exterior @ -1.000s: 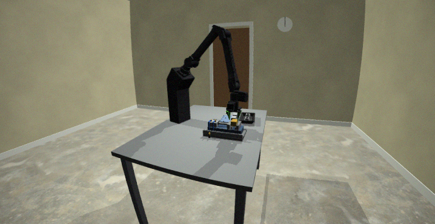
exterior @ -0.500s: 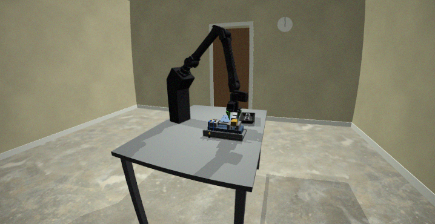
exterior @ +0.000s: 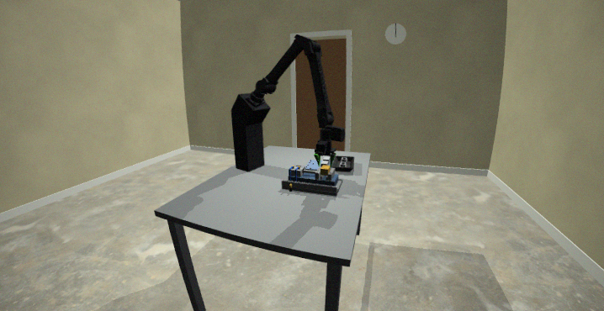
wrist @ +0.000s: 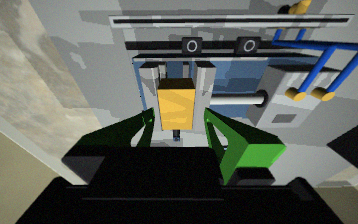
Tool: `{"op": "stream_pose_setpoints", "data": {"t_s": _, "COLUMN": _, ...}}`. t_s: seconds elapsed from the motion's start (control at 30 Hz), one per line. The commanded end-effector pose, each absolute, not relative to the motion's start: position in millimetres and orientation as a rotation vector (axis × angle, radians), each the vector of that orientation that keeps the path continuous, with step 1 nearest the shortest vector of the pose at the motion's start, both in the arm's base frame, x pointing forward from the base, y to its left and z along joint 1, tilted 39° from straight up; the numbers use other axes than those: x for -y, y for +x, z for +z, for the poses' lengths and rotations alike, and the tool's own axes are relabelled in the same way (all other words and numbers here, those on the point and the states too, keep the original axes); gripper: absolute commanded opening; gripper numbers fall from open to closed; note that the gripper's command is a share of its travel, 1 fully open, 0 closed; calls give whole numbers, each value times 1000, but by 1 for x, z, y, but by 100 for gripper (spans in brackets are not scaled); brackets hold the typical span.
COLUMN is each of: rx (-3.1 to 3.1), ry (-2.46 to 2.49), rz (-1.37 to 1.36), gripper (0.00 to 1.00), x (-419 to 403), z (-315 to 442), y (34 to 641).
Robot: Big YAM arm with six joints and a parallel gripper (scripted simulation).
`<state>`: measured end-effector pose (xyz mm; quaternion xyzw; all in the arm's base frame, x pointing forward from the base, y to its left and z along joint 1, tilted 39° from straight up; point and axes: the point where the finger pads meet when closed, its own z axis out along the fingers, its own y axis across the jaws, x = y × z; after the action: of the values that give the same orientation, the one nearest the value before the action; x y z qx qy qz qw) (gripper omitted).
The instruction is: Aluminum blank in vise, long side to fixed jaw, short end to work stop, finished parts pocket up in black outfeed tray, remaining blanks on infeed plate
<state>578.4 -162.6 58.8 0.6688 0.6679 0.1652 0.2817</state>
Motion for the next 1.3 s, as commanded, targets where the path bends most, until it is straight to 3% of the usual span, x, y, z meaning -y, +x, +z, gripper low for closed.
{"op": "stream_pose_setpoints", "data": {"t_s": 0.0, "rx": -1792, "ry": 1781, "rz": 455, "gripper": 64, "x": 153, "z": 65, "y": 590}}
{"op": "stream_pose_setpoints", "data": {"t_s": 1.27, "rx": -1795, "ry": 1774, "rz": 454, "gripper": 64, "x": 152, "z": 67, "y": 588}}
